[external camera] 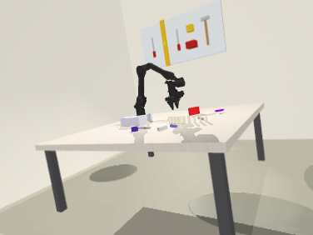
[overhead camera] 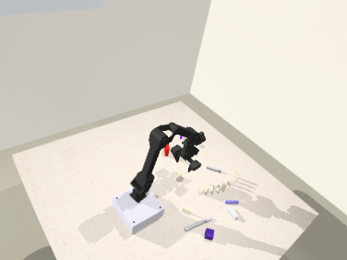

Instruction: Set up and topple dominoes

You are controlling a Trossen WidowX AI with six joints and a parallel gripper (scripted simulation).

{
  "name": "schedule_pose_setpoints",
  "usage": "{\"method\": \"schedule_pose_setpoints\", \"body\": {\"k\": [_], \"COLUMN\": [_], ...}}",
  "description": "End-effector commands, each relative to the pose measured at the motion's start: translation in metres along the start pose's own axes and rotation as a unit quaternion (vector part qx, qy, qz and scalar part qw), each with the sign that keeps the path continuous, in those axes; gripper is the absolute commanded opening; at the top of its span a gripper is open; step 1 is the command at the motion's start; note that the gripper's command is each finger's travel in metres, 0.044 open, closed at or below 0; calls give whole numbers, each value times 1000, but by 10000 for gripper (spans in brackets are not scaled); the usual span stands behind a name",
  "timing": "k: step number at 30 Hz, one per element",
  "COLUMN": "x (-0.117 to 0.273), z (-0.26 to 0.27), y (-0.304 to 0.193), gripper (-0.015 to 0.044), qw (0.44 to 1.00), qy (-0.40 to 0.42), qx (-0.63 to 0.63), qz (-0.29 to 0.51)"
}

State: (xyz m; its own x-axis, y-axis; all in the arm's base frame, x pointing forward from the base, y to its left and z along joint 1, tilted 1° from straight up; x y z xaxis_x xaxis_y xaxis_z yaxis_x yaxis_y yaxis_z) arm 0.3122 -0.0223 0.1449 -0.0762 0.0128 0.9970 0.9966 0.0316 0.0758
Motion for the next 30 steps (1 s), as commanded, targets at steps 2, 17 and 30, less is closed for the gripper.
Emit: {"method": "schedule_pose_setpoints", "body": {"k": [2, 17, 30], "x": [-45, -72, -75], "z": [2, 0, 0], "y": [-1, -3, -3], "gripper": [440, 440, 282], "qw": [1000, 1000, 1000], "qy": [0, 0, 0], "qx": [6, 6, 6], "qz": [9, 9, 10]}}
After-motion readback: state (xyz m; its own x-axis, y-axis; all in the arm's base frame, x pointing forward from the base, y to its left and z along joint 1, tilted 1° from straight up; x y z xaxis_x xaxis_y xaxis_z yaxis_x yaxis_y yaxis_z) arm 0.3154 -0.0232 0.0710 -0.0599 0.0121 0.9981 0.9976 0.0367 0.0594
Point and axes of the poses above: the point midway between the two fingers, 35 mm back from their tips, its own x axis back along the fingers, its own z axis across the jaws, y = z × x, the point moved 8 cm from there along x, back along the fingers, and after that the axes turned 5 degrees about x, right-handed, at the moved point
